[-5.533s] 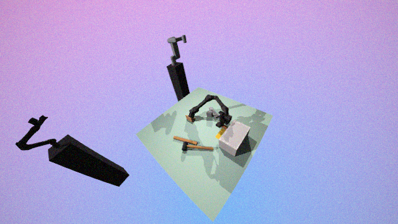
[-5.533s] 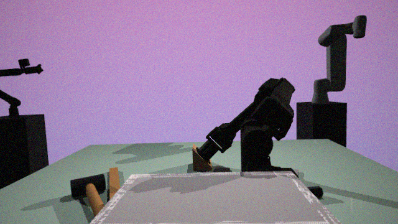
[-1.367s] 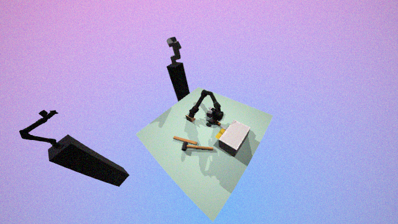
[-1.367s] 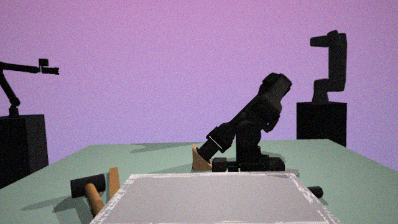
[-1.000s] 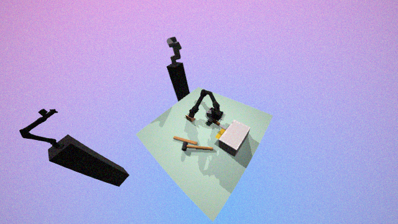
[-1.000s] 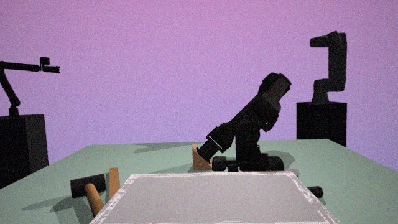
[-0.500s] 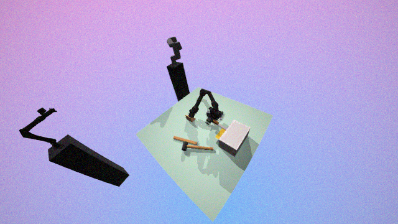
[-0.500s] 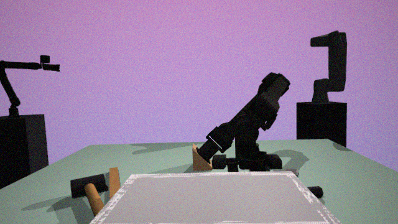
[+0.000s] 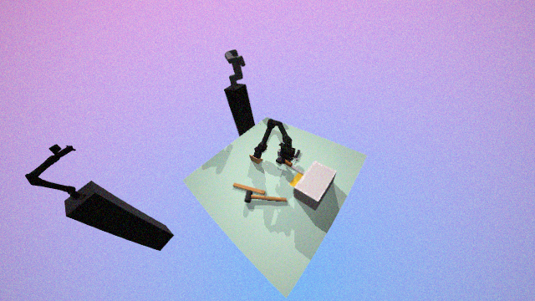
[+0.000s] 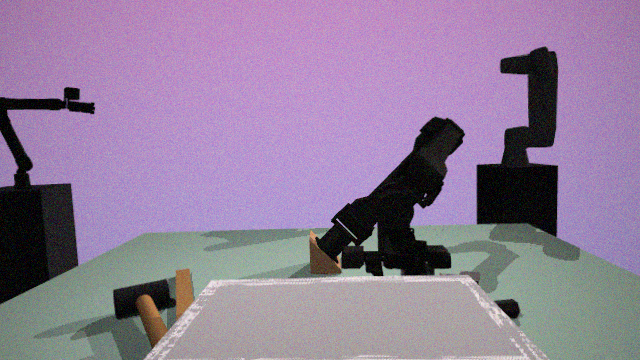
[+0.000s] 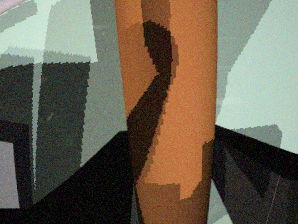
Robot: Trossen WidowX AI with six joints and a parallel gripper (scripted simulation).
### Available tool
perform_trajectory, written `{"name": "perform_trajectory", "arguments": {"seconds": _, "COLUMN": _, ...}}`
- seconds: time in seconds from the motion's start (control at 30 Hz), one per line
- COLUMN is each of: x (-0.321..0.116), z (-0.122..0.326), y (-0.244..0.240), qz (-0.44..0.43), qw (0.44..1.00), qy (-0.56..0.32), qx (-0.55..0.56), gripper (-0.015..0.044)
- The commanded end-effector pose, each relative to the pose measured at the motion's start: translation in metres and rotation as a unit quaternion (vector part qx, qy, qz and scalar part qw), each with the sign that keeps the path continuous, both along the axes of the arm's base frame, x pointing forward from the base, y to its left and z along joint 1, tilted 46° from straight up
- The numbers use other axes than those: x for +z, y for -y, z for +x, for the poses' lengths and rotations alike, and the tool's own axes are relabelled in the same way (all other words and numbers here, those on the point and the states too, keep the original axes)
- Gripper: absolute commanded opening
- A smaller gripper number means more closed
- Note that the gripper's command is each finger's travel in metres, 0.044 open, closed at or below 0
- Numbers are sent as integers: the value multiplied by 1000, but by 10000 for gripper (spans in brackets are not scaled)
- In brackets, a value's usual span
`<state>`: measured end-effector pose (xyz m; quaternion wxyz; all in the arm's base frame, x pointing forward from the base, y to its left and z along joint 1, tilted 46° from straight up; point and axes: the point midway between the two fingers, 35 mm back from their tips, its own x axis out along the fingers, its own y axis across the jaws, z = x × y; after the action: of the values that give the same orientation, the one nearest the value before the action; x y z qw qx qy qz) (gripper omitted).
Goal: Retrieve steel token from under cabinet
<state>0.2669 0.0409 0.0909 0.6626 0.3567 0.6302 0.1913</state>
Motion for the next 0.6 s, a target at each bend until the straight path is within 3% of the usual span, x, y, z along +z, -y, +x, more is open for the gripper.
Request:
{"name": "perform_trajectory", "arguments": {"seconds": 0.0, "x": 0, "z": -7, "y": -2, "qz": 0, "qw": 1000, "qy": -2, "qx": 3, "gripper": 0}}
{"name": "perform_trajectory", "arguments": {"seconds": 0.57, "x": 1, "z": -28, "y": -7, "qz": 0, "qw": 1000, "qy": -2, "qx": 3, "gripper": 0}}
